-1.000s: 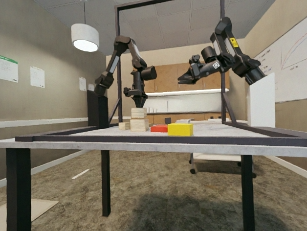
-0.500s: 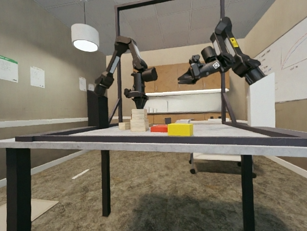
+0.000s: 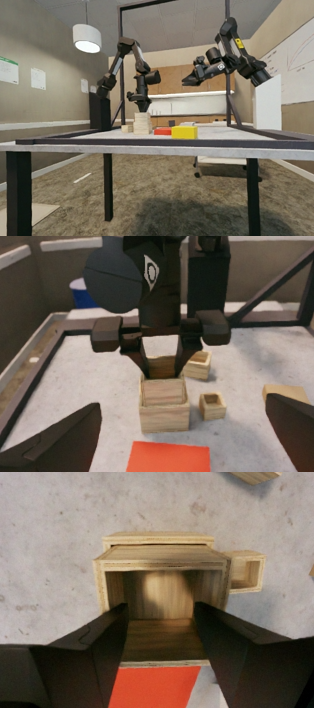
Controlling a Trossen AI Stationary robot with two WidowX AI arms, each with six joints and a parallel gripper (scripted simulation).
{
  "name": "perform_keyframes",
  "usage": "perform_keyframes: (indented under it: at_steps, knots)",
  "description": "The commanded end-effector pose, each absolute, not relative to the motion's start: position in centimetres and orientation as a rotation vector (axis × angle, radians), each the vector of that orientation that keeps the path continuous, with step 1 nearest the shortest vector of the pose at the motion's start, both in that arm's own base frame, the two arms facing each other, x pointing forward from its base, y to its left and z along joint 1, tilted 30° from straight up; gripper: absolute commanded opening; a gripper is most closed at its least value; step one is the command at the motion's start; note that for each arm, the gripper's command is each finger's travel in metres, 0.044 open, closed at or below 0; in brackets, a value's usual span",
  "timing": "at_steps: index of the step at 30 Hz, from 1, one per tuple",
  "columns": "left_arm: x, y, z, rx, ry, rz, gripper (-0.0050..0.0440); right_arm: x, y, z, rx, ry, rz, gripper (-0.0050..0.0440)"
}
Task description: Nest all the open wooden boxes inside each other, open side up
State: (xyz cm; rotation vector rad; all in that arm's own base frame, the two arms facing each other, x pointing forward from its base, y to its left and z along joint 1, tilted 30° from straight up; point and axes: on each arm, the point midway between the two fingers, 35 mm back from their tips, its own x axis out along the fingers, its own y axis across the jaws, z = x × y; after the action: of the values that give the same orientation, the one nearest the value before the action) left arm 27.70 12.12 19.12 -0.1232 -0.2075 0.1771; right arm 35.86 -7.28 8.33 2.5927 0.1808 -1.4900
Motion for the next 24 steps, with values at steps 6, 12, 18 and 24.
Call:
perform_keyframes:
  at_steps: [6,12,18,24]
  knots:
    - [27.7,12.2,19.2,-0.125,-0.21,0.178,0.04,36.4,-7.3,7.9,2.597,0.173,-1.475,0.0283]
    - [27.7,12.2,19.2,-0.125,-0.21,0.178,0.04,36.9,-7.3,7.5,2.598,0.173,-1.472,0.0283]
    - [27.7,12.2,19.2,-0.125,-0.21,0.178,0.04,37.4,-7.3,7.2,2.6,0.171,-1.466,0.0283]
    - [27.7,12.2,19.2,-0.125,-0.21,0.178,0.04,37.7,-7.3,6.9,2.602,0.171,-1.463,0.0283]
